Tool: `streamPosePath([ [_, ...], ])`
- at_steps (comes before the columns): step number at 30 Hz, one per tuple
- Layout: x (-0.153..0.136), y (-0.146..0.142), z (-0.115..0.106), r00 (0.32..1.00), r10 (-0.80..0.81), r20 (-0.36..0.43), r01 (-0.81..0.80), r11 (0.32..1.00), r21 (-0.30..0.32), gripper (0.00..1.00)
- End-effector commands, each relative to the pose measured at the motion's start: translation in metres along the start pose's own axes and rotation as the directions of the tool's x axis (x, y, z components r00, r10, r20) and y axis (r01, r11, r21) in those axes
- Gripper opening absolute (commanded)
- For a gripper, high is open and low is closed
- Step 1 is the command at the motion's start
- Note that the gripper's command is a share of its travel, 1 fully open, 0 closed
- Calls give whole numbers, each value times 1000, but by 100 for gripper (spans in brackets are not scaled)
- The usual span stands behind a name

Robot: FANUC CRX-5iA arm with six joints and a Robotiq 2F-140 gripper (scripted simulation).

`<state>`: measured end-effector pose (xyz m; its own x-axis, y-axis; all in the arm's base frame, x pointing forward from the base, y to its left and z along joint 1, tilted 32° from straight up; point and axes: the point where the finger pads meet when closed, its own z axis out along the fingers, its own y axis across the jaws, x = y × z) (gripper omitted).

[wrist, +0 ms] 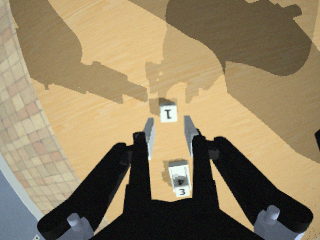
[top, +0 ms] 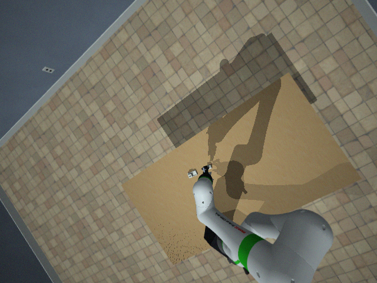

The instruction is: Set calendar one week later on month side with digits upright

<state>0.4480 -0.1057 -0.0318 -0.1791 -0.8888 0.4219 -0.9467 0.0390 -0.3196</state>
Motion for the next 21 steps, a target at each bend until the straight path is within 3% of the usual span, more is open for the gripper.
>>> streamPosePath([
  [1,0,0,2,1000,0,0,0,1000,0,28],
  [21,0,0,26,1000,0,0,0,1000,0,28],
])
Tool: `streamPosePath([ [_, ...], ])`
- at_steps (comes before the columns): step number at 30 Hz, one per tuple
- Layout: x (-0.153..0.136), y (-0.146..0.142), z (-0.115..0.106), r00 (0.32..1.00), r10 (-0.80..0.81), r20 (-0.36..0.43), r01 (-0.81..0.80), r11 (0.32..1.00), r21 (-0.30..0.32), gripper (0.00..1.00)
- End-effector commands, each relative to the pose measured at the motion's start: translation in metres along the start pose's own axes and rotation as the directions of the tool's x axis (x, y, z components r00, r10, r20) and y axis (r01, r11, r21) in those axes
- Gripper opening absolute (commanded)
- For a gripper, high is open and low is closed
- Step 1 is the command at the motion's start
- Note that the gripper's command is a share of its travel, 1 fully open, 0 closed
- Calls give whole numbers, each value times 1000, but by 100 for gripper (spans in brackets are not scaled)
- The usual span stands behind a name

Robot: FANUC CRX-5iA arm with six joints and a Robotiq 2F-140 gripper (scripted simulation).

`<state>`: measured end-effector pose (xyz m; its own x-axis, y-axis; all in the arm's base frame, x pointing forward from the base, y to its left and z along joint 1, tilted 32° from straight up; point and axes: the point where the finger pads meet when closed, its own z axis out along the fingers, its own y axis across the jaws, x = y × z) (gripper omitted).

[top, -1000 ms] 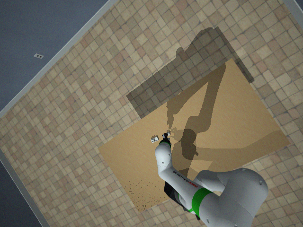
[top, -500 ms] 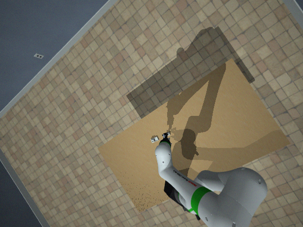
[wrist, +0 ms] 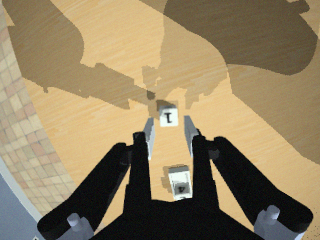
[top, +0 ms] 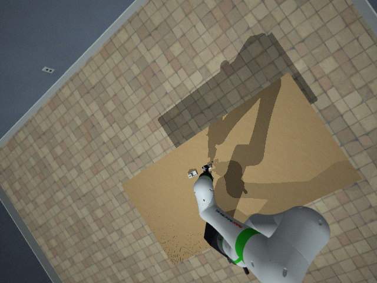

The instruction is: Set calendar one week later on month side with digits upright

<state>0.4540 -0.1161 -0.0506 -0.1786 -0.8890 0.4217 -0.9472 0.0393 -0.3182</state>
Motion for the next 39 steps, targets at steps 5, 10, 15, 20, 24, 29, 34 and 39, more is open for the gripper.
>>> streamPosePath([
  [5,0,0,8,1000,0,0,0,1000,1,28],
  [10,0,-1,15,1000,0,0,0,1000,1,28],
  [15,0,-1,20,1000,0,0,0,1000,1,28],
  [20,0,-1,23,1000,0,0,0,1000,1,28],
  [24,0,-1,25,1000,0,0,0,1000,1,28],
  [29,0,-1,26,1000,0,0,0,1000,1,28],
  [34,0,-1,26,1000,0,0,0,1000,1,28],
  [39,0,-1,26,1000,0,0,0,1000,1,28],
])
